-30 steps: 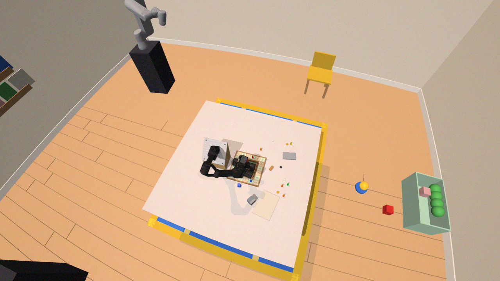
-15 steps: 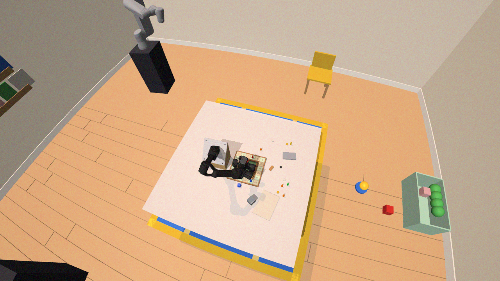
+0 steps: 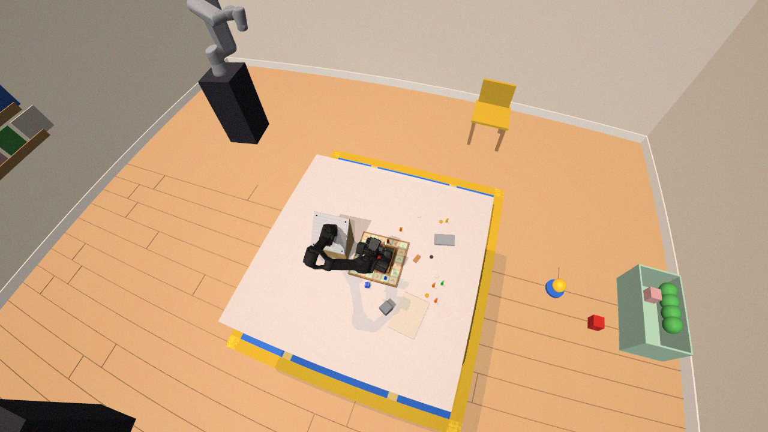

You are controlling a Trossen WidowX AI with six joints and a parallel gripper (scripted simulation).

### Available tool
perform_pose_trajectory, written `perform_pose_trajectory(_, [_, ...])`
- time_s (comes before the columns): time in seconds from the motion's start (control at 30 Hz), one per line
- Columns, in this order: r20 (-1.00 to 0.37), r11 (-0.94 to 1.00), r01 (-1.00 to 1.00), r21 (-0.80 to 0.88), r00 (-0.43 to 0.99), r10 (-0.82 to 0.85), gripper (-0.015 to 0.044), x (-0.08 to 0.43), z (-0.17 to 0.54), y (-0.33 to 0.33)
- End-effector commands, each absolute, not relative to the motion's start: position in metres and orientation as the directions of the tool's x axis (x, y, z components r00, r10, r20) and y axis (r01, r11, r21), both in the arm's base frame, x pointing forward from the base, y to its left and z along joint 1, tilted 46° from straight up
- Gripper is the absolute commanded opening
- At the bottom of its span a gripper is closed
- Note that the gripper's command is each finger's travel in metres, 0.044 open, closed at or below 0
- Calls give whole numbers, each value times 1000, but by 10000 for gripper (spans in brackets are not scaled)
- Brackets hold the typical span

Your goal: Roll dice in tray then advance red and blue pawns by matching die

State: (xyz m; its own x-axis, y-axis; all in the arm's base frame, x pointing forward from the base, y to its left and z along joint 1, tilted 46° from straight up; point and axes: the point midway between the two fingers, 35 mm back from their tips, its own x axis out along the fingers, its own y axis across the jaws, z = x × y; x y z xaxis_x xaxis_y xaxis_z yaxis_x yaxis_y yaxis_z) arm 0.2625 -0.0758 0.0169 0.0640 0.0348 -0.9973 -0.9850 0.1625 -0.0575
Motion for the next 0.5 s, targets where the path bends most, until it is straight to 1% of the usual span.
perform_pose_trajectory(0.0, [-997,162,-985,-65,71,34,394,265,30,-64])
perform_pose_trajectory(0.07, [-998,164,-985,-58,62,21,440,265,29,-65])
perform_pose_trajectory(0.1, [-999,170,-985,-40,37,-18,440,264,24,-66])
perform_pose_trajectory(0.17, [-984,193,-981,9,-43,-172,440,261,7,-70])
perform_pose_trajectory(0.27, [-890,210,-977,18,-111,-442,440,259,-10,-76])
perform_pose_trajectory(0.37, [-734,177,-983,-45,-88,-673,440,263,-16,-79])
perform_pose_trajectory(0.4, [-702,165,-984,-60,-75,-708,440,265,-17,-78])
perform_pose_trajectory(0.47, [-691,160,-985,-66,-71,-719,440,265,-17,-78])
